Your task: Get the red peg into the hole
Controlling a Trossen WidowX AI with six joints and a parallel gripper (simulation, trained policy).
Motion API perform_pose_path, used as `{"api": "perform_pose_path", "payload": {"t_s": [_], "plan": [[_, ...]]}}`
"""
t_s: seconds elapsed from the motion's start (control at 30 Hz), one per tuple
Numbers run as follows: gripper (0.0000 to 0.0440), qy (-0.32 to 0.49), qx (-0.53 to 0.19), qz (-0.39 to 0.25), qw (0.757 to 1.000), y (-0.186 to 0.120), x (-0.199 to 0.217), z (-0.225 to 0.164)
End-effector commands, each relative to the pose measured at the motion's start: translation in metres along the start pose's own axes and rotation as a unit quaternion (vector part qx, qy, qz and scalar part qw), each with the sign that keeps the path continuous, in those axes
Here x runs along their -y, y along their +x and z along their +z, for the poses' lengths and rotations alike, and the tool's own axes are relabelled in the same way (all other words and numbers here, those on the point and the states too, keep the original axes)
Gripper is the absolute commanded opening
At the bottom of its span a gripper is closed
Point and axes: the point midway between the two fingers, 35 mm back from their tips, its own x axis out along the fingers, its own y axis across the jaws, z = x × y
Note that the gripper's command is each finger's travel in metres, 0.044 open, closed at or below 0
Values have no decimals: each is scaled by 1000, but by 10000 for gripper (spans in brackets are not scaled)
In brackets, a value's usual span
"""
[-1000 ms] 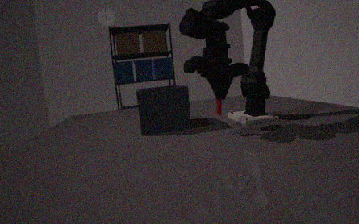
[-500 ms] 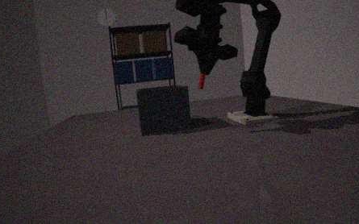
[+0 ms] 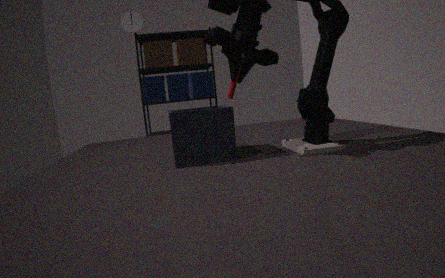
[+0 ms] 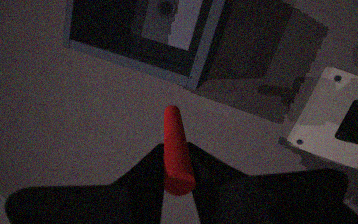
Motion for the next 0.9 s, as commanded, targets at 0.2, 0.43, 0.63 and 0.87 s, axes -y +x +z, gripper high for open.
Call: {"api": "perform_pose_path", "payload": {"t_s": [0.2, 0.43, 0.63, 0.87], "plan": [[0, 13, 21, -16, 1000, 2, -5, 34], [0, 20, 24, -28, 999, 9, -7, 55], [0, 23, 22, -37, 999, 16, -9, 71], [0, 26, 19, -49, 998, 31, -10, 89]]}}
